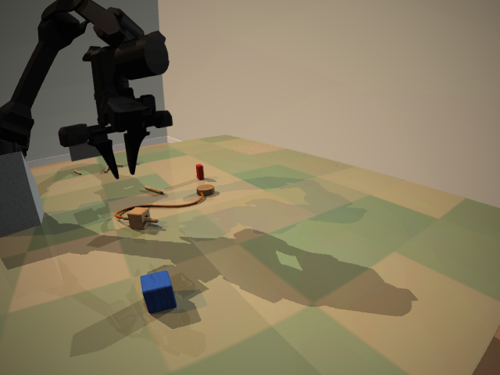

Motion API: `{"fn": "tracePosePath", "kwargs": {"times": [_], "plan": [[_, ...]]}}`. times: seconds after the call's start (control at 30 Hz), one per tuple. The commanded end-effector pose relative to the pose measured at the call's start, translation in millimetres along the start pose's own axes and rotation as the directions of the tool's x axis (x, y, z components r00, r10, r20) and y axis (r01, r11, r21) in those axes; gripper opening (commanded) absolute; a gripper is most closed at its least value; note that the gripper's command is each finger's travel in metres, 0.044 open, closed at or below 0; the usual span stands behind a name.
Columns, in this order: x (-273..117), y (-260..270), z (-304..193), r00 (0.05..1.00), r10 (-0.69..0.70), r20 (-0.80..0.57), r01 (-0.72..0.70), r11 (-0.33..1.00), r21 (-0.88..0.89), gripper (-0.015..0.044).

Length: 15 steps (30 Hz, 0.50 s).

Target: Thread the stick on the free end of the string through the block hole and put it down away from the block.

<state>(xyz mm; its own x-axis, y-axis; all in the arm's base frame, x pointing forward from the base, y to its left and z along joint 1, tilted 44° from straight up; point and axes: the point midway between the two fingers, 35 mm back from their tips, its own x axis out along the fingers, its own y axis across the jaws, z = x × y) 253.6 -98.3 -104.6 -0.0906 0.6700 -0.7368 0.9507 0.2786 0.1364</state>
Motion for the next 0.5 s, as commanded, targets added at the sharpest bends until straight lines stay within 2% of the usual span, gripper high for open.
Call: {"fn": "tracePosePath", "kwargs": {"times": [0.0,0.23,0.47], "plan": [[2.9,7.8,14.1,1.000,-0.005,-0.009,0.010,0.665,0.747,0.0124],[3.5,11.3,18.7,1.000,-0.006,-0.009,0.011,0.401,0.916,0.0124],[4.2,14.7,23.3,1.000,-0.007,-0.010,0.010,0.098,0.995,0.0124]]}}
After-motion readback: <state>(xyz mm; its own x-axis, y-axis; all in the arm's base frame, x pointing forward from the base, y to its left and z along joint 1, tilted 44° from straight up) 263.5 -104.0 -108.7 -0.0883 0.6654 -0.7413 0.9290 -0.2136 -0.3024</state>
